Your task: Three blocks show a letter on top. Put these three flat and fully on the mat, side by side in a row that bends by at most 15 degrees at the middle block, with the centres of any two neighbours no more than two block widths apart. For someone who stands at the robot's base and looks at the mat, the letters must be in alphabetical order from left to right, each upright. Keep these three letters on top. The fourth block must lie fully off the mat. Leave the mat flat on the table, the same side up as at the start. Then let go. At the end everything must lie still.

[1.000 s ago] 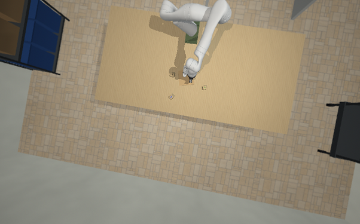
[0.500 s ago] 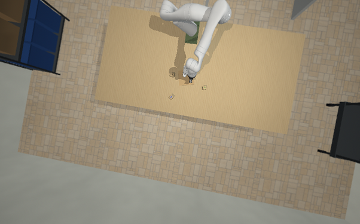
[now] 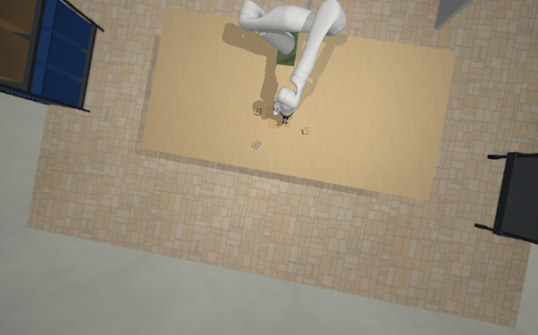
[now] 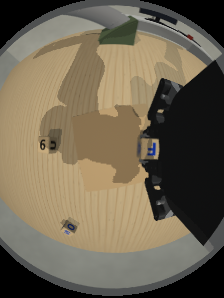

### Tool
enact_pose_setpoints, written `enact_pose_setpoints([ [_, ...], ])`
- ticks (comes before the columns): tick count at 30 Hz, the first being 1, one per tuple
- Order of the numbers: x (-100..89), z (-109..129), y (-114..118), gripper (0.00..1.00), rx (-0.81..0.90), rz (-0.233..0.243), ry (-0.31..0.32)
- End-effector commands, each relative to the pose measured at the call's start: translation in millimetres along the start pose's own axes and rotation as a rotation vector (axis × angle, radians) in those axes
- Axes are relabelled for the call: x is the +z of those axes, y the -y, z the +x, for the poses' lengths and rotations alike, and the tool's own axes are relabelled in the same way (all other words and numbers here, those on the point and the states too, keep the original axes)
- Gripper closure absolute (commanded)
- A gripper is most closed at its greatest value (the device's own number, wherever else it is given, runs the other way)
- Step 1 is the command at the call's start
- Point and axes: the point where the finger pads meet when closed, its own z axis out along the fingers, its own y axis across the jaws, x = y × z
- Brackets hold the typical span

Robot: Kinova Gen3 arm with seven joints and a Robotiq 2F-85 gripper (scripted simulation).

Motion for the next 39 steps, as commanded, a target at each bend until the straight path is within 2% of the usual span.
enact_pose_setpoints([
  [1, -0.8, -0.3, 0.4, 0.74, 0.000, 0.001, 0.001],
  [39, 3.2, -0.3, 0.4, 0.74, 0.000, 0.001, 0.001],
])
